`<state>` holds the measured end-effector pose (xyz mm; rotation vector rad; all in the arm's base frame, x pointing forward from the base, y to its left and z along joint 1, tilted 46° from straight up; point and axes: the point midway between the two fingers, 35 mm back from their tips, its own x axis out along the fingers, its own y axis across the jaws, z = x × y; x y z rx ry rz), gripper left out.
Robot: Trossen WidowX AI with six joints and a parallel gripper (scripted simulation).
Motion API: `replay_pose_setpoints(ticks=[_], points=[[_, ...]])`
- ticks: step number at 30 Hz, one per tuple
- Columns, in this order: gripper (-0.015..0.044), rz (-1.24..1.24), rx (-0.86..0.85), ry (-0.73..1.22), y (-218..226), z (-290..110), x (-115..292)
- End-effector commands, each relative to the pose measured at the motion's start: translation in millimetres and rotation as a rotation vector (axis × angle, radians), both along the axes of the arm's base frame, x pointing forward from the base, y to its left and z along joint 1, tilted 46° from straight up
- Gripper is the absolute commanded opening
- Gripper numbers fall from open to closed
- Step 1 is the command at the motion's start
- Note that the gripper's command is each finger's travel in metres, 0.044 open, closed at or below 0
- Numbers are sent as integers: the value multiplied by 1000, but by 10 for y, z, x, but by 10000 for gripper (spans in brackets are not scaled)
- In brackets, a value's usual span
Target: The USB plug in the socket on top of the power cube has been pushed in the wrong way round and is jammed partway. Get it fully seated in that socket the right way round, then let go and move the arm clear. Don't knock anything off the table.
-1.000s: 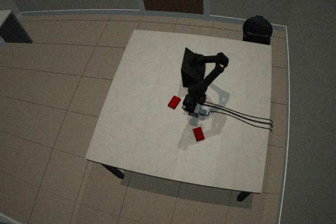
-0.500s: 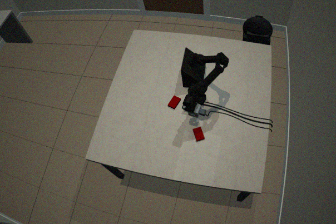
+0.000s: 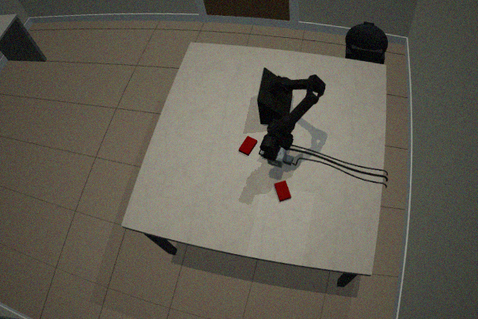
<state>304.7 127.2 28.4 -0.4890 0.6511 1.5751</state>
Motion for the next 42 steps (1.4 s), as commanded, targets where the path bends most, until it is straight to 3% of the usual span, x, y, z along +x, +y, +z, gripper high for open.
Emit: replay_pose_setpoints(ticks=[1, 27, 31, 42], points=[[0, 3, 4, 3, 23, -11, -12], [0, 3, 4, 3, 23, -11, -12], [95, 0, 1, -1, 3, -2, 1], [95, 0, 1, -1, 3, -2, 1]])
